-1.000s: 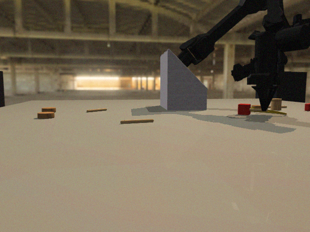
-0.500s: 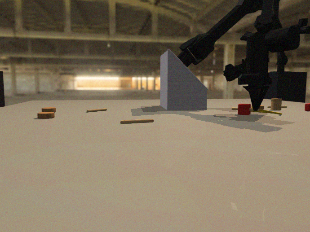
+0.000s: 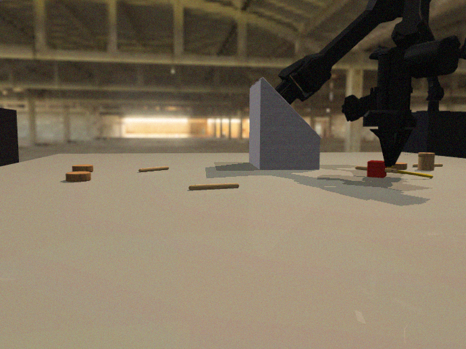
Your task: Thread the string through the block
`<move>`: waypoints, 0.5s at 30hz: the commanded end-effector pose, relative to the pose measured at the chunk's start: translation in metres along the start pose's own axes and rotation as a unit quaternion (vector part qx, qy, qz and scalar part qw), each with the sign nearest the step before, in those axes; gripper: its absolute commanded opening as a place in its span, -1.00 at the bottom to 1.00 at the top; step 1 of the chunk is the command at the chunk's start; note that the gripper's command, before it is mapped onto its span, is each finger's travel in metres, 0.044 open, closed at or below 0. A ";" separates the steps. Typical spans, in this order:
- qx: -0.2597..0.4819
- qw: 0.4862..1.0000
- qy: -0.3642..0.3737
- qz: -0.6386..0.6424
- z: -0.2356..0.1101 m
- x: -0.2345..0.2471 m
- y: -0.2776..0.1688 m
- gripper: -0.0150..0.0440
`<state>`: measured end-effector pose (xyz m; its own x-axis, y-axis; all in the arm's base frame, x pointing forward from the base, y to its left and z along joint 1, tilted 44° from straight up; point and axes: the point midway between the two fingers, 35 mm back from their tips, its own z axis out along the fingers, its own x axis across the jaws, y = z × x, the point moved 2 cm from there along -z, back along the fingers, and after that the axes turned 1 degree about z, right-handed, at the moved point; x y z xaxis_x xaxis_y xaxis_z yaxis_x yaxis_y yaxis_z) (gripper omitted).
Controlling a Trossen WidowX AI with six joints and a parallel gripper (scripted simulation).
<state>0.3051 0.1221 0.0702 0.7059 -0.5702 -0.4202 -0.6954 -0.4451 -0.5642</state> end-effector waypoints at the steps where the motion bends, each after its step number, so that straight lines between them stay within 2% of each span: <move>1: 0.006 1.000 0.004 -0.003 -0.047 0.003 -0.003 -0.07; 4: 0.007 1.000 0.003 -0.003 -0.071 0.000 -0.002 -0.07; 12: 0.008 1.000 0.009 -0.009 -0.067 0.003 -0.003 -0.07; 15: 0.006 0.993 0.009 -0.118 -0.067 0.003 0.001 -0.07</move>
<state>0.2992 0.0756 0.1174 0.7560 -0.5446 -0.3631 -0.6360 -0.4800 -0.6043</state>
